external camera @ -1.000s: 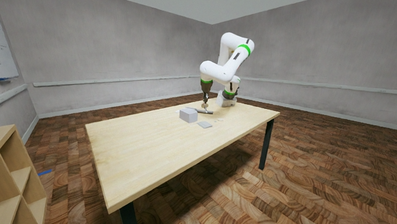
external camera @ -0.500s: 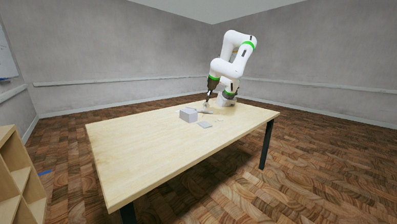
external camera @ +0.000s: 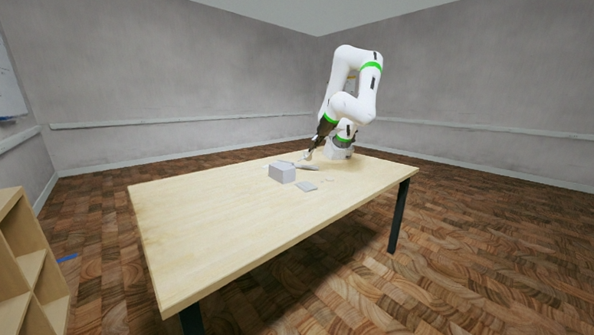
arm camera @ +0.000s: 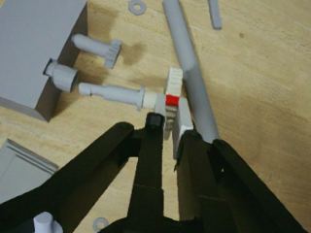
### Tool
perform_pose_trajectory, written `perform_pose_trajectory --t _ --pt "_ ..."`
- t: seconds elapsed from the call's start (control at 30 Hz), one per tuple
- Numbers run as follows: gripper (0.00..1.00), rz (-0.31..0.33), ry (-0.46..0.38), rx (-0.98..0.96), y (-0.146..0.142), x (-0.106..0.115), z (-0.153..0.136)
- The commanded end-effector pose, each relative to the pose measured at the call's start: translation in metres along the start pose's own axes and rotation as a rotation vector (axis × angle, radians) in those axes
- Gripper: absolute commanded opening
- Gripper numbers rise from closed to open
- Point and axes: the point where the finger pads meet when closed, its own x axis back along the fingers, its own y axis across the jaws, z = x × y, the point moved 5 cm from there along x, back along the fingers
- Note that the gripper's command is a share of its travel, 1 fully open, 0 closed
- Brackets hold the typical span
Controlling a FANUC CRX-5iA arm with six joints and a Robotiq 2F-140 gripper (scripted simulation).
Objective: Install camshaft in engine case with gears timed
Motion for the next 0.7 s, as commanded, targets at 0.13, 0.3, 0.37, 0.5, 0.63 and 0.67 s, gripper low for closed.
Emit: perform_pose_trajectory --t 0.13,0.3,0.37,0.5,0.63,0.67 --pt "0.14 0.048 0.16 -0.195 0.002 -0.01 -0.014" --pt "0.14 0.048 0.16 -0.195 0.0 -0.021 -0.022" --pt "0.14 0.048 0.16 -0.195 0.0 -0.021 -0.022" --pt "0.14 0.048 0.16 -0.195 -0.002 -0.03 -0.029" --pt "0.14 0.048 0.16 -0.195 -0.003 -0.038 -0.035" --pt "0.14 0.048 0.16 -0.195 -0.003 -0.04 -0.037"
